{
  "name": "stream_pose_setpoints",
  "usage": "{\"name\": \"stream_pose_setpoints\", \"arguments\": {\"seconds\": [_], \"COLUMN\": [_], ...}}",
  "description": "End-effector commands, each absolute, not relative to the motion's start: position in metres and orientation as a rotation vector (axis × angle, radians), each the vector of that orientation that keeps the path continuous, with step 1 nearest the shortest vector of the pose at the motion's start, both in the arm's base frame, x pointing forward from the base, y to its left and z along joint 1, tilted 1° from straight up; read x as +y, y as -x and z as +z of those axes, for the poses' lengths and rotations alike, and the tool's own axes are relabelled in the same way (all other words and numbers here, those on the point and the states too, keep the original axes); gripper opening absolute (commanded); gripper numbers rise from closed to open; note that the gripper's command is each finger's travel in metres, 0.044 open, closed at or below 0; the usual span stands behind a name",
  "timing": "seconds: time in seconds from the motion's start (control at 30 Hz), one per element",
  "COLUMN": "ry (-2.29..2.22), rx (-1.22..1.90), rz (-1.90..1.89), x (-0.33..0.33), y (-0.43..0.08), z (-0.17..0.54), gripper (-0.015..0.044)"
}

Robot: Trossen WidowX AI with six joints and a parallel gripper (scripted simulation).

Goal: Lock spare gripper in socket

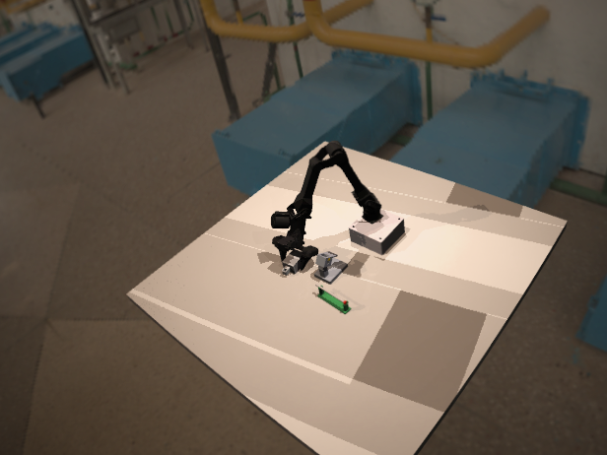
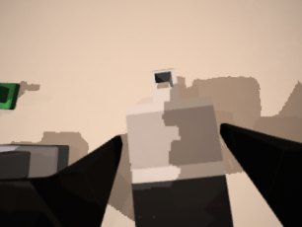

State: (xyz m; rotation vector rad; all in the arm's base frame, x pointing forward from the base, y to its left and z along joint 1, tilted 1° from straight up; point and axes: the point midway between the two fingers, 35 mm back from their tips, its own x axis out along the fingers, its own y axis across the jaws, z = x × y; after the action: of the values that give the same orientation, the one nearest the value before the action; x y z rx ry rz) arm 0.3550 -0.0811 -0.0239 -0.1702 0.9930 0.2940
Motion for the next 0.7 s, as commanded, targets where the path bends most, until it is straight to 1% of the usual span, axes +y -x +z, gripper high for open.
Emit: {"name": "stream_pose_setpoints", "arguments": {"seconds": [0.0, 0.03, 0.27, 0.53, 0.67], "ry": [0.161, 0.161, 0.161, 0.161, 0.161], "rx": [0.999, 0.999, 0.999, 0.999, 0.999], "rz": [0.293, 0.293, 0.293, 0.293, 0.293], "x": [-0.0804, -0.0804, -0.0804, -0.0807, -0.0811], "y": [-0.3538, -0.3538, -0.3538, -0.3539, -0.3547], "z": [-0.0280, -0.0280, -0.0280, -0.0280, -0.0237], "gripper": [0.0440, 0.0440, 0.0256, 0.0203, 0.0098]}}
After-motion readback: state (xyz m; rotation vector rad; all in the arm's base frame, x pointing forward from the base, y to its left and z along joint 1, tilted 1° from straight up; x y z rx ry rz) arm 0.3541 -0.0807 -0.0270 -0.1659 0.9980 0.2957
